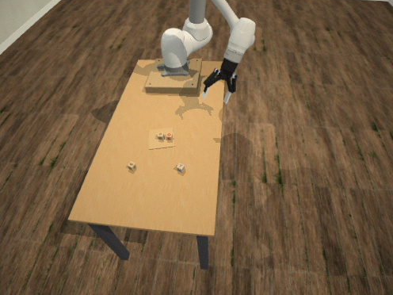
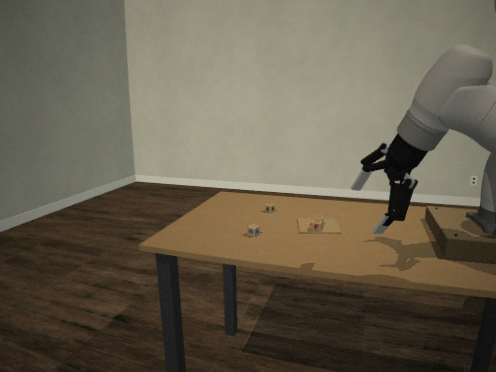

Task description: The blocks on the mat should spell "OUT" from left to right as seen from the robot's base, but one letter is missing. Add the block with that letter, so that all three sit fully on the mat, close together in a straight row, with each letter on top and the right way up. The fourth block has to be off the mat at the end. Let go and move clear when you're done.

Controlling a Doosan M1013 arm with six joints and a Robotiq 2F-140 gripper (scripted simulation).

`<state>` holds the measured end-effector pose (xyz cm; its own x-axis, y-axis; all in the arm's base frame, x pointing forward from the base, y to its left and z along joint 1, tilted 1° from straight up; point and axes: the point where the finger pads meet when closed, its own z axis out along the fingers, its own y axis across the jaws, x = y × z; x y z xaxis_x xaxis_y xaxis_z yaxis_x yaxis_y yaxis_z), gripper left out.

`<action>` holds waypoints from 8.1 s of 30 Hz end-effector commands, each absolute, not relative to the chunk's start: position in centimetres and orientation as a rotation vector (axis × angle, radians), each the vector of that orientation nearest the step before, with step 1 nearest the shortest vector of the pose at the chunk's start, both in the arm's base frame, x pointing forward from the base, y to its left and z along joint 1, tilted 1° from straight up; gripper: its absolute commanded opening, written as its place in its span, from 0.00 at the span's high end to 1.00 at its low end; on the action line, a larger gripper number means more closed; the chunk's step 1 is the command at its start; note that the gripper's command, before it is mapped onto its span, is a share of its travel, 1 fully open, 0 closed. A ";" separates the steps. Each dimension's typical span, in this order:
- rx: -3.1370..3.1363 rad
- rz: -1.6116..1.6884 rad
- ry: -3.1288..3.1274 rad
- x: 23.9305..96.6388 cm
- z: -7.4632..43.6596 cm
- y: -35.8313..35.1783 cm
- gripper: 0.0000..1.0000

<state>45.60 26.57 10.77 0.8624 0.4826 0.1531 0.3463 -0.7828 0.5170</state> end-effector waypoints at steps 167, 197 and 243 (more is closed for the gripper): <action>3.004 0.502 1.130 58.5 3.1 1.2 0.00; 3.004 0.502 1.130 58.5 3.1 1.2 0.00; 3.004 0.503 1.130 58.1 3.2 -3.5 0.00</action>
<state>58.10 -3.52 3.20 0.7108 0.6249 0.3228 0.6581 -0.7529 0.0084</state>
